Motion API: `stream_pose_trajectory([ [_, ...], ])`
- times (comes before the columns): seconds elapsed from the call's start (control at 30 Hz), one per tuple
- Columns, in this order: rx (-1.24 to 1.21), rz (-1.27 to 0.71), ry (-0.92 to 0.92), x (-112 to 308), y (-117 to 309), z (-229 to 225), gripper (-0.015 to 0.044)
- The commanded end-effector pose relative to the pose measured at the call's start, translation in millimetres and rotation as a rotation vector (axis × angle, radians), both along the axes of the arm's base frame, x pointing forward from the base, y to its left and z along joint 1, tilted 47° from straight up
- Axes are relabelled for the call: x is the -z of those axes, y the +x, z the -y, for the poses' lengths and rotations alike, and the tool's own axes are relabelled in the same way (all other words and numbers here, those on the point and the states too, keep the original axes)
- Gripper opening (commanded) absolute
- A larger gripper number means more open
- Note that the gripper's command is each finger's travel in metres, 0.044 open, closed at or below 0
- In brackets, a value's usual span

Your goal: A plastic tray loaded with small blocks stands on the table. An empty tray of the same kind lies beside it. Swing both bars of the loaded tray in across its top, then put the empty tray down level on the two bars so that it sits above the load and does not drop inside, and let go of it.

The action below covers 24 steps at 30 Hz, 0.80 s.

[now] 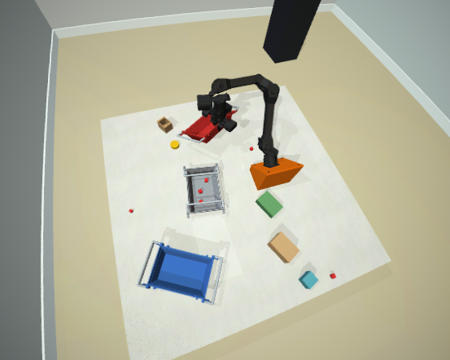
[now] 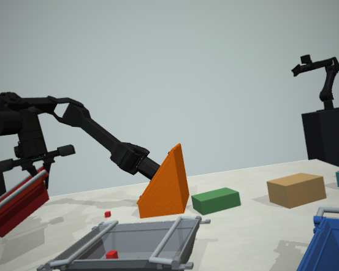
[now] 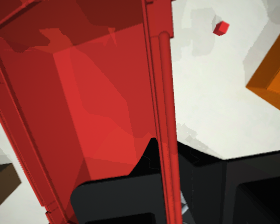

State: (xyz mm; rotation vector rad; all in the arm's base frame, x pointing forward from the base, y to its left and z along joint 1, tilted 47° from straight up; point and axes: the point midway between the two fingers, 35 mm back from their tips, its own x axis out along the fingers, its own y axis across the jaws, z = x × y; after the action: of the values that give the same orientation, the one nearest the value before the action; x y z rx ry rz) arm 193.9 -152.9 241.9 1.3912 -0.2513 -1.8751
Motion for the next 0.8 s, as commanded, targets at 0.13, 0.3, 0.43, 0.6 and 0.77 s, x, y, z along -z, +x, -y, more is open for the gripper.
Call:
stream_pose_trajectory([
  [0.13, -0.076, -0.036, 0.016, 8.2, 28.4, -14.1, 0.0000],
  [0.3, -0.117, -0.075, 0.027, 17.6, 44.0, -23.1, 0.0000],
  [0.43, -0.150, -0.107, 0.034, 25.5, 55.9, -31.0, 0.0000],
  [0.6, -0.191, -0.147, 0.043, 36.1, 70.1, -41.9, 0.0000],
  [0.77, -0.232, -0.188, 0.049, 47.3, 83.3, -53.7, 0.0000],
])
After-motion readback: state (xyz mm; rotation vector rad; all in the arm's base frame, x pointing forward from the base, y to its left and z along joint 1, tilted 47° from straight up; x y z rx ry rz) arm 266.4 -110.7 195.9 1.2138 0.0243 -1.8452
